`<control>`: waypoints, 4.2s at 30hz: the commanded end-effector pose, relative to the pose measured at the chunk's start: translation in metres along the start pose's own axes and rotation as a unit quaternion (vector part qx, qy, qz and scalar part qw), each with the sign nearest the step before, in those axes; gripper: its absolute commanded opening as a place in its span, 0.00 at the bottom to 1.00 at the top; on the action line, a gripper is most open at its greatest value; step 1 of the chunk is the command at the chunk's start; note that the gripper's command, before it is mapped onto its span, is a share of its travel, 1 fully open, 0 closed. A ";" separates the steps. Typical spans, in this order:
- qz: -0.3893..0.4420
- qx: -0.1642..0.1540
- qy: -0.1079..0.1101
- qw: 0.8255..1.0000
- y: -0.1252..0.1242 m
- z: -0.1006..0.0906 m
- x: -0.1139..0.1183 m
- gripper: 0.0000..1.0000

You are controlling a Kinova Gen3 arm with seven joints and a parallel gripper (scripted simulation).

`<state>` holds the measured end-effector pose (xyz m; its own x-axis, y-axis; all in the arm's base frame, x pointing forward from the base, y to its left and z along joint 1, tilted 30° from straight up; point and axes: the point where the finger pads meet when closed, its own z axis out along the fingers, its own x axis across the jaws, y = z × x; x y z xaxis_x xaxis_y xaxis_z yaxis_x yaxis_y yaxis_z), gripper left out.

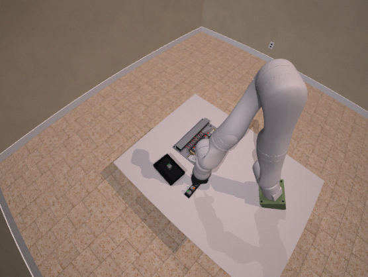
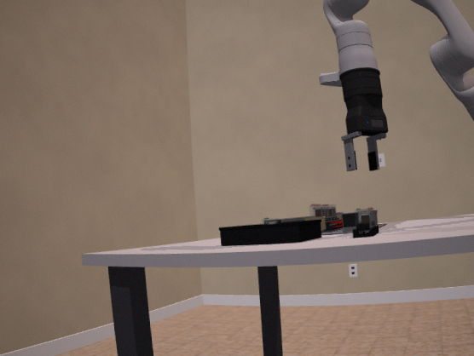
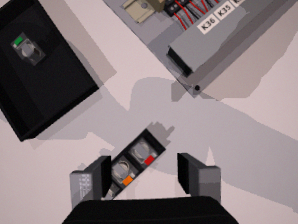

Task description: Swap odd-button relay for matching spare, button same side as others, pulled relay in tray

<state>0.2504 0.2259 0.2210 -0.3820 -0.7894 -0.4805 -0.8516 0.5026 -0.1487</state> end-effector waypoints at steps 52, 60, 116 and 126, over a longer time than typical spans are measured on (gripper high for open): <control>0.322 0.001 -0.001 0.947 -0.001 0.000 0.000 1.00; 0.360 0.000 -0.001 0.933 0.000 0.000 0.000 1.00; 0.409 0.001 -0.006 0.913 -0.001 0.071 -0.002 1.00; 0.408 0.003 -0.001 0.913 0.000 0.080 0.004 1.00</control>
<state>0.2795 0.2509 0.1536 -0.8870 -0.1447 -0.4385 -0.2791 0.9245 0.2597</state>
